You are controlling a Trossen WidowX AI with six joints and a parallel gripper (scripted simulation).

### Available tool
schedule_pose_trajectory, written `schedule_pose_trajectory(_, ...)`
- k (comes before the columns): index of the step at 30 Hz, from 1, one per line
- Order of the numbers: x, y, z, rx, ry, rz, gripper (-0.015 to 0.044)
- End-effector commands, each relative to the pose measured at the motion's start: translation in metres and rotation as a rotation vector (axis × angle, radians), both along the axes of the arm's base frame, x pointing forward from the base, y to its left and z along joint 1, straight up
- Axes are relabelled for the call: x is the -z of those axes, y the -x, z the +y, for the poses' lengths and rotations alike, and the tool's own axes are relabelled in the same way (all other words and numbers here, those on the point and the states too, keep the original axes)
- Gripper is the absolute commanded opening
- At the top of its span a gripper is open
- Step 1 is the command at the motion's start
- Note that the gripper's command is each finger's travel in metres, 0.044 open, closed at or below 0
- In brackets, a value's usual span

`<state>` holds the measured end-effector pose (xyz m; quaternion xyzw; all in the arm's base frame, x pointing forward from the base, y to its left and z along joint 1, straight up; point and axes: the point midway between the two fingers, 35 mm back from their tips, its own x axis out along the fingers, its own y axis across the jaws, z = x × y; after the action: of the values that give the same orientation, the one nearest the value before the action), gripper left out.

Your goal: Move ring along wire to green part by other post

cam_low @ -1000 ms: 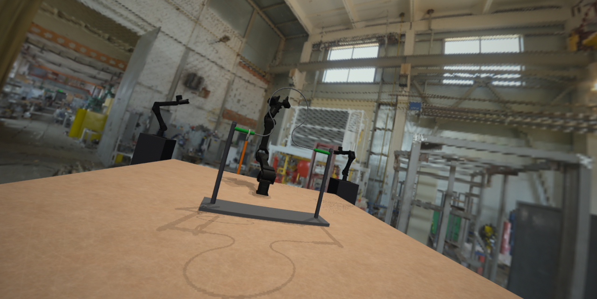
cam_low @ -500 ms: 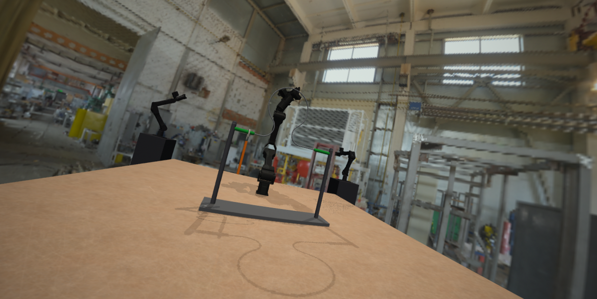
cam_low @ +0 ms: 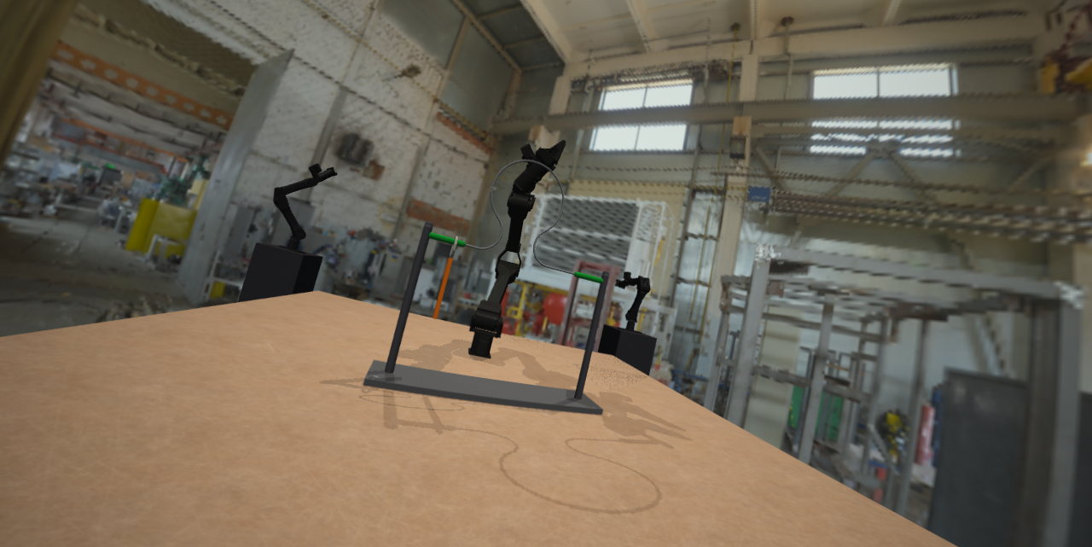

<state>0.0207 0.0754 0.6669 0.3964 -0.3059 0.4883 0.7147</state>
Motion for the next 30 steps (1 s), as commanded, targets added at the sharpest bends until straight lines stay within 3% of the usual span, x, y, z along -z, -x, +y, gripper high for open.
schedule_pose_trajectory(1,0.019,-0.066,-0.015,0.158,0.056,0.058,0.016)
schedule_pose_trajectory(17,0.138,-0.236,-0.123,0.662,0.301,0.262,0.016)
schedule_pose_trajectory(30,0.291,-0.282,-0.233,0.962,0.544,0.46,0.016)
